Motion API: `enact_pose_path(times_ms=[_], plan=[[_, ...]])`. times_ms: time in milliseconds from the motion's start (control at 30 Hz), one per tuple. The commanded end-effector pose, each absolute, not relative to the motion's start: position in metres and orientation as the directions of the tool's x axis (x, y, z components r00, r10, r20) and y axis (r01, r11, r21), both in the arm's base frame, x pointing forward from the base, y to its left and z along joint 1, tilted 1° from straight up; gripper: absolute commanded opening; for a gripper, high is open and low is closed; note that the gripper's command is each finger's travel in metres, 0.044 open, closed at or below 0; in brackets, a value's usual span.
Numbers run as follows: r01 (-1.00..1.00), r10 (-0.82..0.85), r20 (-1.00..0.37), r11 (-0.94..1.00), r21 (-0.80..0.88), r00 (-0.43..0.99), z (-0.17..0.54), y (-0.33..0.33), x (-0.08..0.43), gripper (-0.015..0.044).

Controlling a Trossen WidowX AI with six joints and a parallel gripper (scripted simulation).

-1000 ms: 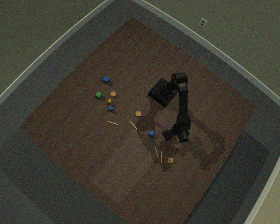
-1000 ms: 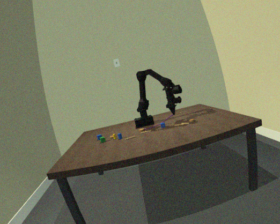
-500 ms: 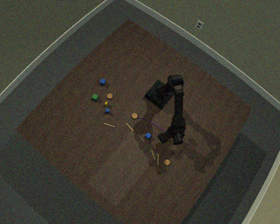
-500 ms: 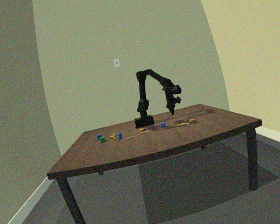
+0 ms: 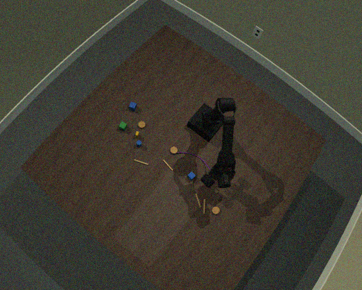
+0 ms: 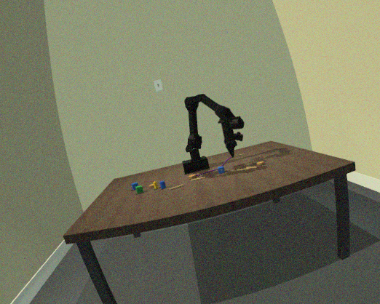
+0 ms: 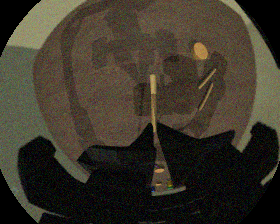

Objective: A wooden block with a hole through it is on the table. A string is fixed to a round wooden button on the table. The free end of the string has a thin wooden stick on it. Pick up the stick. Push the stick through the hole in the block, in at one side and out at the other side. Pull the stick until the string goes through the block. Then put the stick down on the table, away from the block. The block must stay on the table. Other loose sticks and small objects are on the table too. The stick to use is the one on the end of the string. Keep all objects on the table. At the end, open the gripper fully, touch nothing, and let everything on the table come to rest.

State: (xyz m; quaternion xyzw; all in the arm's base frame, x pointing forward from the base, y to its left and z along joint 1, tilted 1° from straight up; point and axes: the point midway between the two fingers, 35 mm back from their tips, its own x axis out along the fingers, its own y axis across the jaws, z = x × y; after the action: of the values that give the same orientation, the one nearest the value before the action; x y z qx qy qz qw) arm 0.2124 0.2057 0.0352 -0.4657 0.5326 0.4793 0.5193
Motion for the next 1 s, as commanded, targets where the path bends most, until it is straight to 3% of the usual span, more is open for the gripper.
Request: enact_pose_path(times_ms=[0,967], plan=[[-0.998,-0.002,-0.999,0.058,0.041,-0.041,0.034,0.201,0.215,0.0000],[-0.956,-0.019,-0.995,-0.276,0.098,-0.096,0.033,0.166,0.234,0.0000]])
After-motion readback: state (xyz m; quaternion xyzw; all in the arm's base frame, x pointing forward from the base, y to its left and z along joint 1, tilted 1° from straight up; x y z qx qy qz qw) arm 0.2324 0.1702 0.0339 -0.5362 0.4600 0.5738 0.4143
